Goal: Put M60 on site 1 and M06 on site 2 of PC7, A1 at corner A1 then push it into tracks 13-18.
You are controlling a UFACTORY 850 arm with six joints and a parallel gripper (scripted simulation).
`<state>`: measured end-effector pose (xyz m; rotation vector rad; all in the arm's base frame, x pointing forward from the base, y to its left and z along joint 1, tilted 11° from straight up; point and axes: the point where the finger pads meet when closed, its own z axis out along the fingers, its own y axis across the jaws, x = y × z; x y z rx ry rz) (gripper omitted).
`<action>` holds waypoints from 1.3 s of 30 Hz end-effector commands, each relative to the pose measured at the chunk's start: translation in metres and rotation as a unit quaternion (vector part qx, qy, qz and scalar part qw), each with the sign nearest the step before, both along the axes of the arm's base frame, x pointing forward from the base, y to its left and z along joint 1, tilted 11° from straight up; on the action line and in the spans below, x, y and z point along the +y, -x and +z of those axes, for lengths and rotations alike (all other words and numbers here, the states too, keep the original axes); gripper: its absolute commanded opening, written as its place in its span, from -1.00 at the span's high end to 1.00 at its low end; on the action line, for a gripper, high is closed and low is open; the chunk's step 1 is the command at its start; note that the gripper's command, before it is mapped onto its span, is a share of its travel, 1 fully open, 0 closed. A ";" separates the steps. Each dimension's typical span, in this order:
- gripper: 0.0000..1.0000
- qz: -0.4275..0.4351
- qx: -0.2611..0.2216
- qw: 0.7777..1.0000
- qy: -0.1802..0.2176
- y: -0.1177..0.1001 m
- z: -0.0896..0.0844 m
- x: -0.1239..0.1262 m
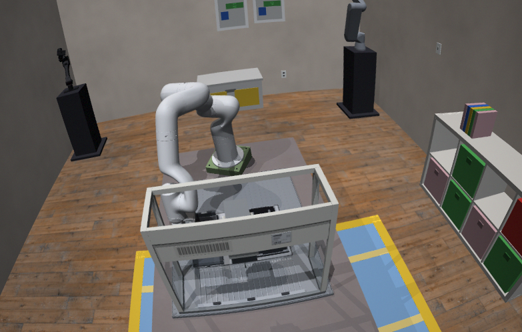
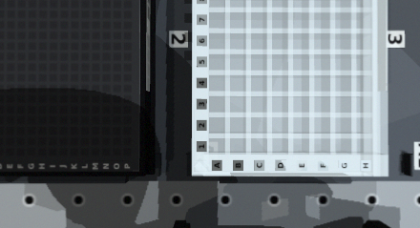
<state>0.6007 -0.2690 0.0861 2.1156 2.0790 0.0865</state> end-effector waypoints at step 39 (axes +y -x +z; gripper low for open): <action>-1.00 0.000 -0.001 1.000 0.000 -0.001 -0.001 0.017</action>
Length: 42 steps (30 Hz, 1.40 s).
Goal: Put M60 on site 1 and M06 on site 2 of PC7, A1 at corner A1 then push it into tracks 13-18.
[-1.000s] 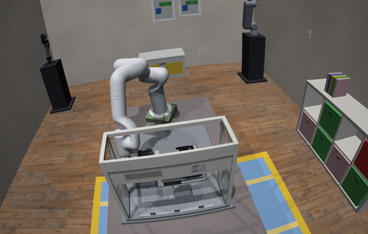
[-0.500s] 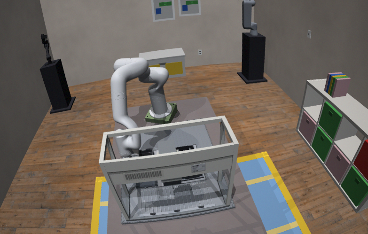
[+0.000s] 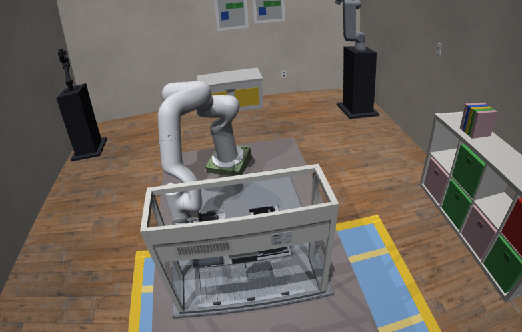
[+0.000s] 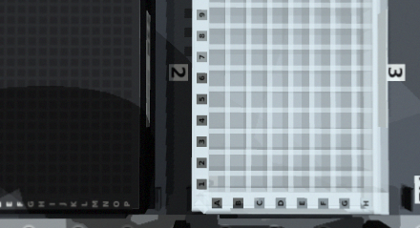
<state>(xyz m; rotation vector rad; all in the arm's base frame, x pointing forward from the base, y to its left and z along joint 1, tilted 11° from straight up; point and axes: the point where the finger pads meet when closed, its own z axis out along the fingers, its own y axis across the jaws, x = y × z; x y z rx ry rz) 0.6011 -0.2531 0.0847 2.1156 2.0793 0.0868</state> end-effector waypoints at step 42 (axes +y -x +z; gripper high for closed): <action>-1.00 0.000 -0.001 1.000 0.000 -0.001 -0.001 0.021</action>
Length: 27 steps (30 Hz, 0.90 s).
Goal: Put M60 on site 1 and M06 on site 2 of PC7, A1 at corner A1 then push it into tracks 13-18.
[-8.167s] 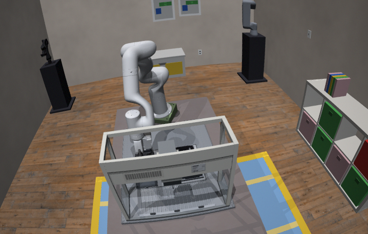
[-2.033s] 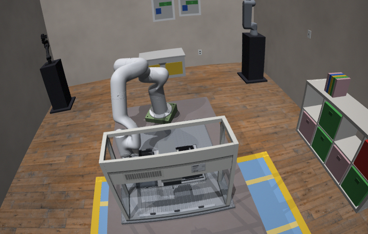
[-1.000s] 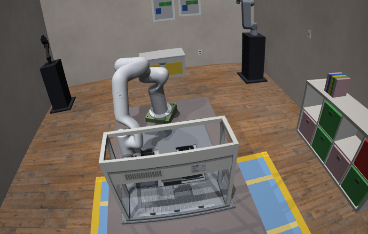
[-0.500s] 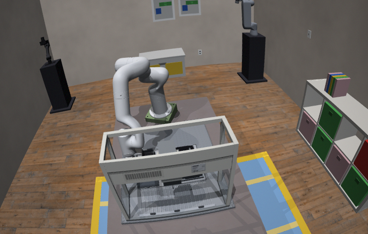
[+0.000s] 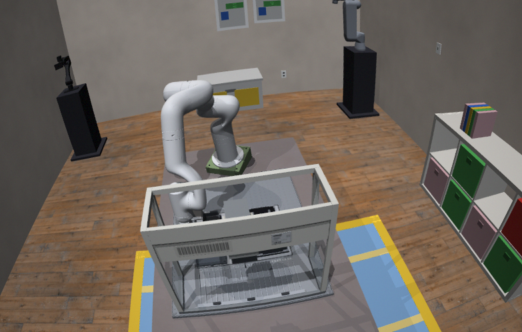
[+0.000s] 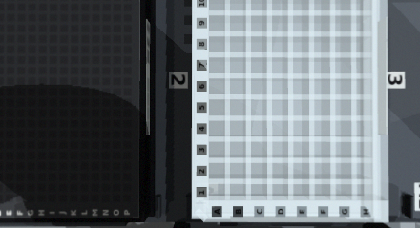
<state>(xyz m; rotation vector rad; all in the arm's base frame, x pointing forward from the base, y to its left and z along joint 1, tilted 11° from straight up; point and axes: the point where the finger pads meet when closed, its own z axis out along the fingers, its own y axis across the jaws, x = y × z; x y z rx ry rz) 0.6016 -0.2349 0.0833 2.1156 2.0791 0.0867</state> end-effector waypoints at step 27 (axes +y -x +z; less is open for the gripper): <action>-1.00 0.000 -0.001 1.000 0.000 -0.001 0.000 0.009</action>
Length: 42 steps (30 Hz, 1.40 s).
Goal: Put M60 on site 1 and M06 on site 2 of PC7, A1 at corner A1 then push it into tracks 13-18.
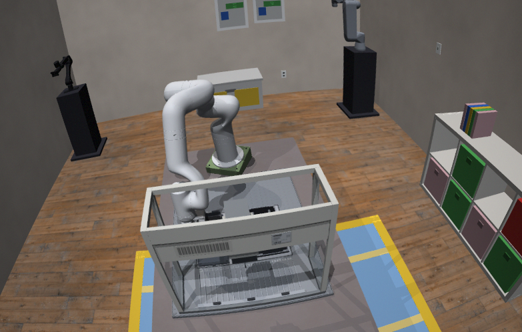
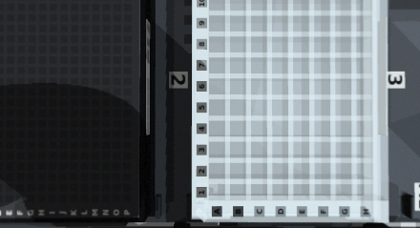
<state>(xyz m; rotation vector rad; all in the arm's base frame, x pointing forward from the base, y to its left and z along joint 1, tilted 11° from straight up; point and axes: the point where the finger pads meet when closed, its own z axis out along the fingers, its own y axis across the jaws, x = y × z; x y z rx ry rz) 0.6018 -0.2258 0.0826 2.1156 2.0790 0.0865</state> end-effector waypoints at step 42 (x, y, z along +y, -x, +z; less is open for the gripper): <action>-1.00 0.000 -0.001 1.000 0.000 0.000 0.002 -0.019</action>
